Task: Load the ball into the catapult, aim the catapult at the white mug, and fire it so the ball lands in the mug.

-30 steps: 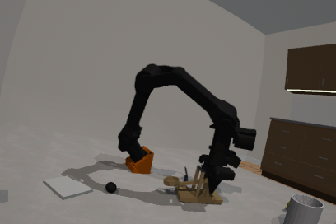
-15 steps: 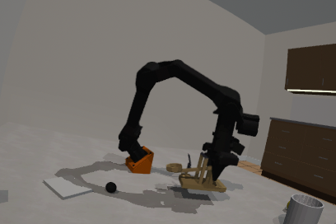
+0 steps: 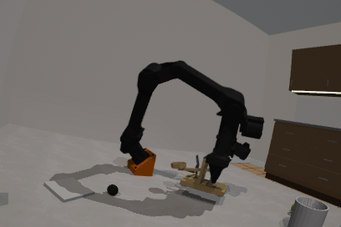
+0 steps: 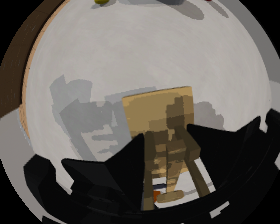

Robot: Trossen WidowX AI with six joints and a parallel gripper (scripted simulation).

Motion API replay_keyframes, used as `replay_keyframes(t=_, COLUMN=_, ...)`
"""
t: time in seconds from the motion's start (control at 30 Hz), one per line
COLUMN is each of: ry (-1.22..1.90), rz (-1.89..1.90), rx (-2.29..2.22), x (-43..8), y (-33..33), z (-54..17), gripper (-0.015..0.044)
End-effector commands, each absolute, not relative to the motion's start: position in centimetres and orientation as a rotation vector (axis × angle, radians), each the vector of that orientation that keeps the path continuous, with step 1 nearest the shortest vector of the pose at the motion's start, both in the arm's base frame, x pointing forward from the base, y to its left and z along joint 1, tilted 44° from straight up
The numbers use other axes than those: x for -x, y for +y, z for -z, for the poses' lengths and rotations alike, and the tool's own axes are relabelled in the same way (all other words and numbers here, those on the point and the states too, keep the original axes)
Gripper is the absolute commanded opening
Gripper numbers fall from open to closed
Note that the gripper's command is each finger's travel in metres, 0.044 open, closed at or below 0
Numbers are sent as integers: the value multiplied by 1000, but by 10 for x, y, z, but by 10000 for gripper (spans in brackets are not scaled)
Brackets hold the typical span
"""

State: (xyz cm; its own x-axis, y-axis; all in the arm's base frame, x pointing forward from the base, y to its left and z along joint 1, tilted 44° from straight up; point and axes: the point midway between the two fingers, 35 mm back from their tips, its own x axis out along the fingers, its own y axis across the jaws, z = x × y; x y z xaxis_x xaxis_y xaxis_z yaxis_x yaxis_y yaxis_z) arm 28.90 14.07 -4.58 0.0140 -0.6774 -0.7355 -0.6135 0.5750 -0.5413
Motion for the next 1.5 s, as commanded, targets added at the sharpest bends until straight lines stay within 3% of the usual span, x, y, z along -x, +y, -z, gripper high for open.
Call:
replay_keyframes(t=0.0, ry=1623, rz=178, rx=990, x=-294, y=142, z=42, gripper=0)
replay_keyframes(t=1.47, ry=1590, rz=312, rx=862, x=-305, y=102, z=68, gripper=0)
